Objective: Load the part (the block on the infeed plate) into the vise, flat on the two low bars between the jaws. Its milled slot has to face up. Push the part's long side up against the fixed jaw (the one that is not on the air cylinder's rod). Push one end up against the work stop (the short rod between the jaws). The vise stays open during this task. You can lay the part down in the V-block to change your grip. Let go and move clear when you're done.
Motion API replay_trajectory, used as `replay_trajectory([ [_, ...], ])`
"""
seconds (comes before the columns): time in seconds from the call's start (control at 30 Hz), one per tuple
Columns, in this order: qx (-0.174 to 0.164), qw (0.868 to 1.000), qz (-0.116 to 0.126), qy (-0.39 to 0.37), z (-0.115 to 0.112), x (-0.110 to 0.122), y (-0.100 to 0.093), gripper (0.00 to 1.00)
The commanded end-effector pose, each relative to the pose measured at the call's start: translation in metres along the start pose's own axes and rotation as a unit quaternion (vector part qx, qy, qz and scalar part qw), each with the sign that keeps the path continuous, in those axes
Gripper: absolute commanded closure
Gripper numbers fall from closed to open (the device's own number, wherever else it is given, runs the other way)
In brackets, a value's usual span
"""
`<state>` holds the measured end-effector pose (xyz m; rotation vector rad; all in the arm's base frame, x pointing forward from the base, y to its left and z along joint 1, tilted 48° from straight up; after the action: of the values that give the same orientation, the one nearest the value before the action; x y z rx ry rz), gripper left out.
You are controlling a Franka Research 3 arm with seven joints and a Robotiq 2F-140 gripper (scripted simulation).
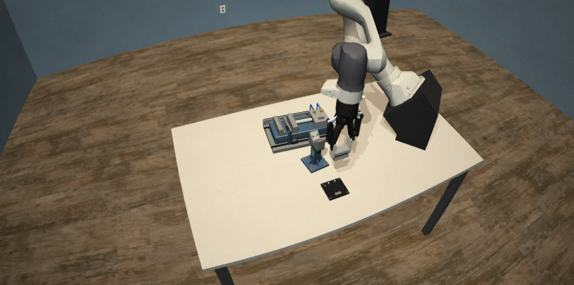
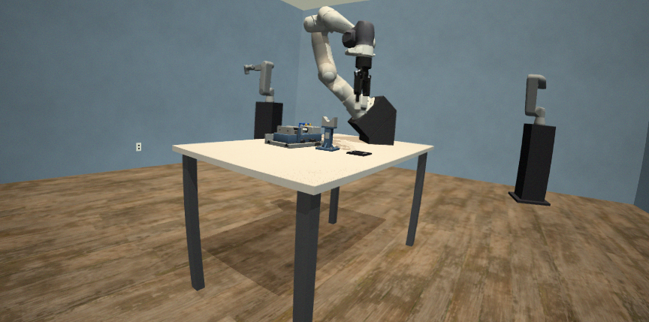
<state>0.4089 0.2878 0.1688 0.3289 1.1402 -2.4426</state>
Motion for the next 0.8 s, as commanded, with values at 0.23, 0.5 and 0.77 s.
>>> replay_trajectory([
  [0.23, 0.005, 1.0, -0.005, 0.0, 0.003, 0.003, -0.021, 1.0],
  [0.5, 0.005, 1.0, -0.005, 0.0, 0.003, 0.002, -0.025, 1.0],
  [0.77, 0.005, 1.0, -0.005, 0.0, 0.003, 0.002, -0.025, 1.0],
])
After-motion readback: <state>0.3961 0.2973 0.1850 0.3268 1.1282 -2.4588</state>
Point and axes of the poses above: the point where the finger pads meet when closed, its own y axis out along the fingers, its own x axis across the jaws, z = x × y, the point moved 5 cm from there along -y, back along the fingers, and after that the axes turned 11 degrees about -y, right-handed, at the moved point
